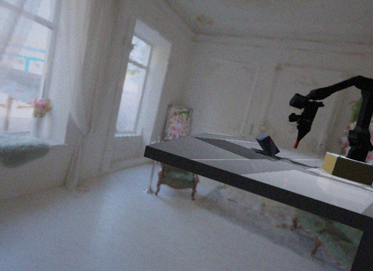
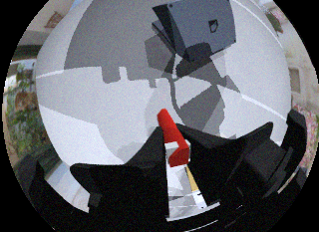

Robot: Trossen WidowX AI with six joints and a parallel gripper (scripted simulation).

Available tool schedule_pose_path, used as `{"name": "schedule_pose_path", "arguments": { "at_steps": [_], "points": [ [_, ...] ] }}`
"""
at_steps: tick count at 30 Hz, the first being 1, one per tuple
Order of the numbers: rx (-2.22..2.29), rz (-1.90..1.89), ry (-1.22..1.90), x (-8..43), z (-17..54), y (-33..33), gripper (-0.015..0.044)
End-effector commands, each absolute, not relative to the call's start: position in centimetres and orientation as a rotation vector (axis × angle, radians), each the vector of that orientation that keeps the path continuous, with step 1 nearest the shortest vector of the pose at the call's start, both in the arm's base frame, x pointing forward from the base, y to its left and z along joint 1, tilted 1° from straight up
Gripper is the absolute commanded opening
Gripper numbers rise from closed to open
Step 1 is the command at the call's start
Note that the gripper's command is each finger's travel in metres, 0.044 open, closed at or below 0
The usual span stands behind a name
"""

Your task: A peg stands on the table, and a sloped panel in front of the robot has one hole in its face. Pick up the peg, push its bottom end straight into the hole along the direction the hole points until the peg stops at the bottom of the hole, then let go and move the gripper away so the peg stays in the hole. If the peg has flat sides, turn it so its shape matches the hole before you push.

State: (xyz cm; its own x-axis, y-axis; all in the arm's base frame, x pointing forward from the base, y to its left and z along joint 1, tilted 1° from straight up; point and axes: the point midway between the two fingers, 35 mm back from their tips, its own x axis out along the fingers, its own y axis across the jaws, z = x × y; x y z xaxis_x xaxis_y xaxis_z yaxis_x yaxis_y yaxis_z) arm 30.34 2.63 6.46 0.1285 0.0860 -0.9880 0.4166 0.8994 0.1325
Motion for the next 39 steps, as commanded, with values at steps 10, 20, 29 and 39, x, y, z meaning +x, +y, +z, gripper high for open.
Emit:
{"name": "schedule_pose_path", "arguments": {
  "at_steps": [10, 20, 29, 39],
  "points": [
    [0.579, -0.340, 1.380, 30.5, 6.9, 1.9, 0.0000],
    [0.694, -0.414, 1.343, 30.5, 7.0, 1.2, 0.0000],
    [0.798, -0.478, 1.307, 30.6, 7.1, 0.6, 0.0000],
    [0.913, -0.548, 1.264, 30.6, 7.2, -0.1, 0.0000]
  ]
}}
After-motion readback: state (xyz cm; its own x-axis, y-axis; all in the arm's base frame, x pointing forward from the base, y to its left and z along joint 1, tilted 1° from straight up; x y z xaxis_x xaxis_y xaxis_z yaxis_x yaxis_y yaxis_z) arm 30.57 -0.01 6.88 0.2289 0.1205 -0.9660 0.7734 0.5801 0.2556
